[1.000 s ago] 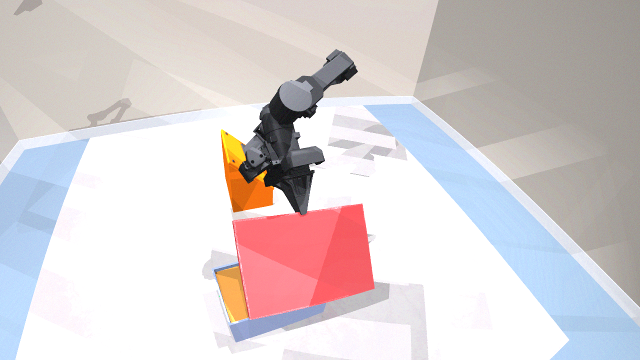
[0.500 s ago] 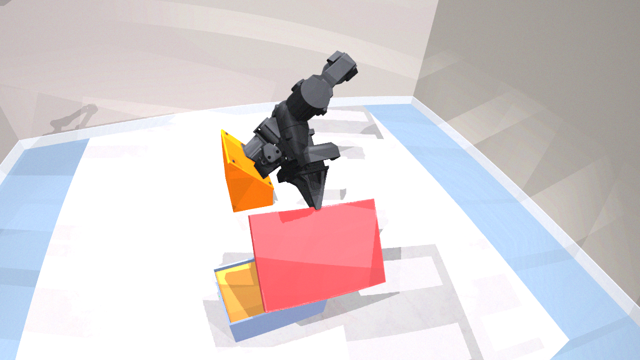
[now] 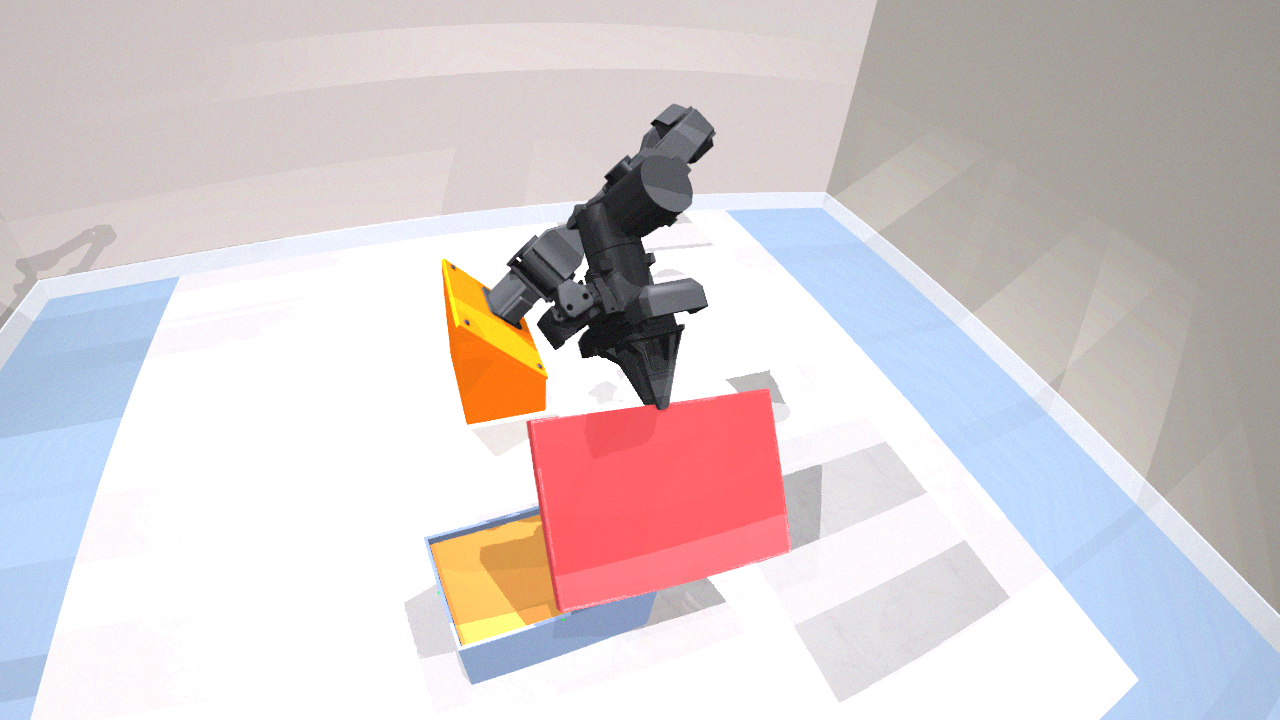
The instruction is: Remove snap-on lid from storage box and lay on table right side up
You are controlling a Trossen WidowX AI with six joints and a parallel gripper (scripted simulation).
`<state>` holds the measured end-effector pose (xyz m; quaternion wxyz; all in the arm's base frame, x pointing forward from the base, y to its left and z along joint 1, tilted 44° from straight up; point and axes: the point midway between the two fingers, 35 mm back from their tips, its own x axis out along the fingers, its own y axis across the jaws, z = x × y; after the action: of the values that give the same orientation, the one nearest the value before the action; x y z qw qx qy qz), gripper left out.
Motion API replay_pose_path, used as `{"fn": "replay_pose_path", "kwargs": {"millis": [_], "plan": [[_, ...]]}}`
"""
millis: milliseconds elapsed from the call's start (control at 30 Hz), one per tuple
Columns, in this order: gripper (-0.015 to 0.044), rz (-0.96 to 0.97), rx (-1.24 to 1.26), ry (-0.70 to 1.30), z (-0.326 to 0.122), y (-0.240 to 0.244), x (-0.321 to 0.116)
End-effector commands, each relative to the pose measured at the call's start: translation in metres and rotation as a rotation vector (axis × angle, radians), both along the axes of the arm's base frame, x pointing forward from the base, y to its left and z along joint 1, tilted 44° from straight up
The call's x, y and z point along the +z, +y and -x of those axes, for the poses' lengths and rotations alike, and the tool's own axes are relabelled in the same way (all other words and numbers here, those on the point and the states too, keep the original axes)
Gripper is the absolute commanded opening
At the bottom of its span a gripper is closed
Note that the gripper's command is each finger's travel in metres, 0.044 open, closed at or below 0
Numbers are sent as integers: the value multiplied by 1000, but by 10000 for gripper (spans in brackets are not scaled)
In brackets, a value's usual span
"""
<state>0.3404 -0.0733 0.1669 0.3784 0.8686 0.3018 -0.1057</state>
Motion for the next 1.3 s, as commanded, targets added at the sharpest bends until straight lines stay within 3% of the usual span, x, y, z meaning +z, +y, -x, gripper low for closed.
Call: {"fn": "replay_pose_path", "kwargs": {"millis": [0, 1267], "plan": [[0, 2, -10, 2, 1, 3, 5], [0, -1, -10, 3, 11, 58, 57]]}}
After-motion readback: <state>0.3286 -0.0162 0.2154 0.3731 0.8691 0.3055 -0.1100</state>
